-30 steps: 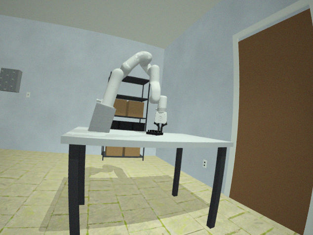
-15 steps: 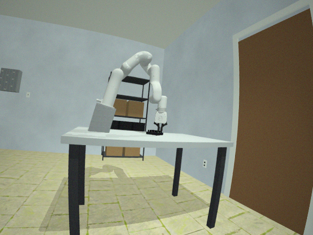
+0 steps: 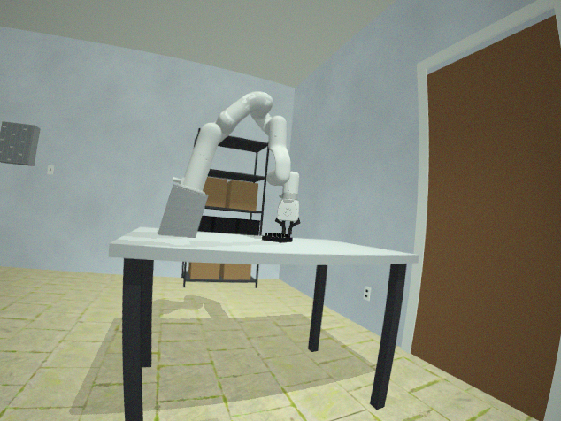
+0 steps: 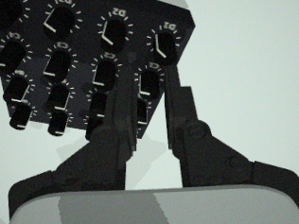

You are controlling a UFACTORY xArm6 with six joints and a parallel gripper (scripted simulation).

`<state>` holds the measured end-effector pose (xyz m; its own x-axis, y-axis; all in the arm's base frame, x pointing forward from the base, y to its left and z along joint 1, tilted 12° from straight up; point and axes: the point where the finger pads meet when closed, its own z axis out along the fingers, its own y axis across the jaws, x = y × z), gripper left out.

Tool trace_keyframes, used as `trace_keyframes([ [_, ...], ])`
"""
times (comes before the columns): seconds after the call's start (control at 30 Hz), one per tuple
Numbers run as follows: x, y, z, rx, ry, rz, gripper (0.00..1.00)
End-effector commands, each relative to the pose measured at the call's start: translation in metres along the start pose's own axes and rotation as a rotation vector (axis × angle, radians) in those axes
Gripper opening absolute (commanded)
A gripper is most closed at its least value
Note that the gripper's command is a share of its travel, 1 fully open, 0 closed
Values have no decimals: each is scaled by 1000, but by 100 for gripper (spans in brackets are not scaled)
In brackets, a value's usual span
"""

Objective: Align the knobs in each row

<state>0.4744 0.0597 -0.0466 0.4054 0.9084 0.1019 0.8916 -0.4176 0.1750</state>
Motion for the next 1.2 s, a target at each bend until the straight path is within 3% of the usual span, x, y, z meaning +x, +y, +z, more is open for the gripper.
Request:
trace_keyframes([
  [0.0, 1, 1, -1, -4, 1, 0, 19],
  [0.27, 1, 1, -5, -4, 1, 0, 19],
  [0.8, 1, 1, -36, -4, 1, 0, 19],
  [1.17, 1, 1, -37, -4, 1, 0, 19],
])
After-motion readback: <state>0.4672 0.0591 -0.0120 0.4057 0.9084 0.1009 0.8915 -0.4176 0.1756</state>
